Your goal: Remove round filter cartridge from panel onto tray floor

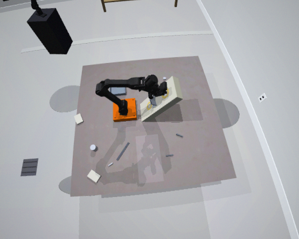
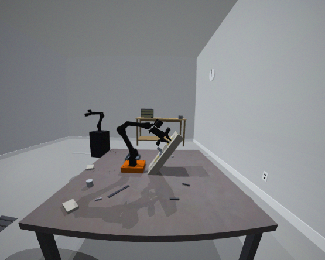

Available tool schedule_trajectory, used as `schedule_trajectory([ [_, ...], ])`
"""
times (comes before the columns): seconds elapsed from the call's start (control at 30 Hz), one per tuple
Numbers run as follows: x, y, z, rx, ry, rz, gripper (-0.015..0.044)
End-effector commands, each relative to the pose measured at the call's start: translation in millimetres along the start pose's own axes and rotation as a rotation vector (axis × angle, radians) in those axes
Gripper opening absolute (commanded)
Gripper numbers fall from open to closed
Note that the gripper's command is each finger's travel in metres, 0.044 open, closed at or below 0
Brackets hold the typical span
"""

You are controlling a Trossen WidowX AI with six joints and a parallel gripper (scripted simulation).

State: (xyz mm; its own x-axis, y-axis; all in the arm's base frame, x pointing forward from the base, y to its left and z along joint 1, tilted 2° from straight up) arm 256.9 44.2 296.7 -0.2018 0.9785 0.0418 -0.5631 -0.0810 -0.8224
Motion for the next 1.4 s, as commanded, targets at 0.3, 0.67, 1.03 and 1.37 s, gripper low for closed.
schedule_trajectory([
  [0.3,-0.3,-0.8,-6.3,0.0,0.0,-0.47,0.0],
  [0.67,-0.3,-0.8,-6.8,0.0,0.0,-0.854,0.0],
  [1.03,-0.3,-0.8,-7.6,0.0,0.0,-1.012,0.0],
  [1.37,-0.3,-0.8,-8.0,0.0,0.0,-0.965,0.0],
])
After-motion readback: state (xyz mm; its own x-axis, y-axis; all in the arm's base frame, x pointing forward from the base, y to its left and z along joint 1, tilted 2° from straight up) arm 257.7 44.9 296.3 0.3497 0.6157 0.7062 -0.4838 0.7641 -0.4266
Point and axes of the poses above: the point midway between the two fingers, 35 mm back from their tips, its own z axis back along the fingers, its own y axis across the jaws, x = y × z, the point moved 8 cm from there along z, back along the fingers, and after that the axes turned 8 degrees about z, right-handed, at the moved point
